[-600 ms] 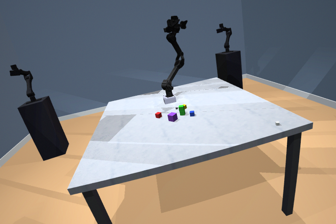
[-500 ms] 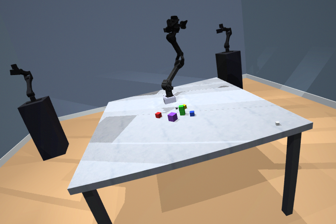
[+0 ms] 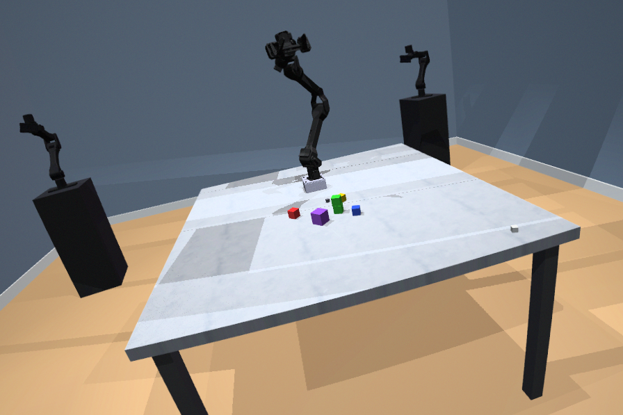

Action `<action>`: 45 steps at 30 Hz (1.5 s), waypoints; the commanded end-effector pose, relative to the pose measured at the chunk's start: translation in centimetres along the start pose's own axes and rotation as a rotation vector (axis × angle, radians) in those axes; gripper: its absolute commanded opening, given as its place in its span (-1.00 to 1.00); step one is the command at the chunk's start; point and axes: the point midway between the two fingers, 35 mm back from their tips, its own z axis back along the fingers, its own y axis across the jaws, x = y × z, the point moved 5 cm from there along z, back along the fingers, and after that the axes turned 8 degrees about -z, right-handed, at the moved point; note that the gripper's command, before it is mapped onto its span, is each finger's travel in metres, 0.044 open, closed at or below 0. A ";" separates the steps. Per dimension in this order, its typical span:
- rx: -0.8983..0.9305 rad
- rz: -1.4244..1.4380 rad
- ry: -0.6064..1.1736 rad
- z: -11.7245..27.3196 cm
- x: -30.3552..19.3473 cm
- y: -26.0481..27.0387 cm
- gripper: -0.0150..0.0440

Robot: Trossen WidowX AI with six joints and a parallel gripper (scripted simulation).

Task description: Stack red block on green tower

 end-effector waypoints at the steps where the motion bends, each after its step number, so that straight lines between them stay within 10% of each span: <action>1: -0.108 -0.012 0.021 -1.4 -1.8 -5.5 1.00; 13: -0.340 0.034 0.243 -4.4 -10.7 -16.9 1.00; 25: -0.501 0.122 0.883 -3.4 -27.1 -25.7 1.00; 40: 0.018 0.321 1.874 5.0 -43.9 -25.6 1.00; 45: 0.123 0.332 1.958 6.5 -44.7 -25.7 1.00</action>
